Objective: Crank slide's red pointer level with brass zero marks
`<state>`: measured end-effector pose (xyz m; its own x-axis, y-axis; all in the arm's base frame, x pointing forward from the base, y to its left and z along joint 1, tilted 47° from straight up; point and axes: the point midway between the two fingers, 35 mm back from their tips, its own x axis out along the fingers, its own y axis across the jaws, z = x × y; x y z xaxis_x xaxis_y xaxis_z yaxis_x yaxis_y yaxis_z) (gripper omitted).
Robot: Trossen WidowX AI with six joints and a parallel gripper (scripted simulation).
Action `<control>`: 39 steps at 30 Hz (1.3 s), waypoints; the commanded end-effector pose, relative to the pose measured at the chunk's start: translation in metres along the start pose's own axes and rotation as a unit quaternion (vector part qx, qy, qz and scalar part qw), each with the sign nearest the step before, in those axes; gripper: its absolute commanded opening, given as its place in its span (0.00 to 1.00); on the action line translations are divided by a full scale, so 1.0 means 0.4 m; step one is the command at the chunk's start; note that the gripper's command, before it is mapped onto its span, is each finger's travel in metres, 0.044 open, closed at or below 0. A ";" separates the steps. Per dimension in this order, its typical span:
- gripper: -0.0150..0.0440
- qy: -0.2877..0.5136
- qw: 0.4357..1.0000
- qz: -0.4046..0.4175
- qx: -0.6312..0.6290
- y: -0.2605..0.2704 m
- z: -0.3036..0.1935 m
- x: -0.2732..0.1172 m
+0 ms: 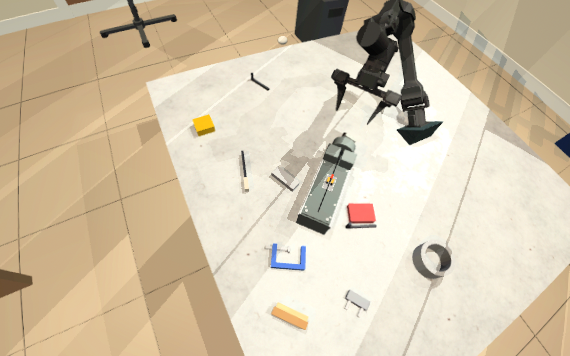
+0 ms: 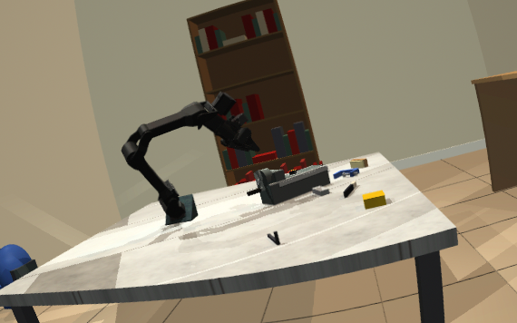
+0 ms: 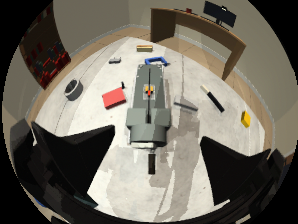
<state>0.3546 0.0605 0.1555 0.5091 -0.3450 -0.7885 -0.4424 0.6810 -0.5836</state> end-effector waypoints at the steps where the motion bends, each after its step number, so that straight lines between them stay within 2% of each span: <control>1: 1.00 -0.013 0.999 0.023 -0.040 0.000 -0.036 -0.021; 10: 1.00 -0.017 0.998 0.027 -0.048 -0.002 -0.047 -0.021; 32: 1.00 -0.020 0.998 0.028 -0.054 -0.013 -0.205 0.142; 39: 1.00 -0.021 0.998 0.027 -0.055 -0.014 -0.223 0.159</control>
<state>0.3251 -0.0204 0.0955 0.5121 -0.2847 -0.8104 -0.5408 0.6261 -0.5617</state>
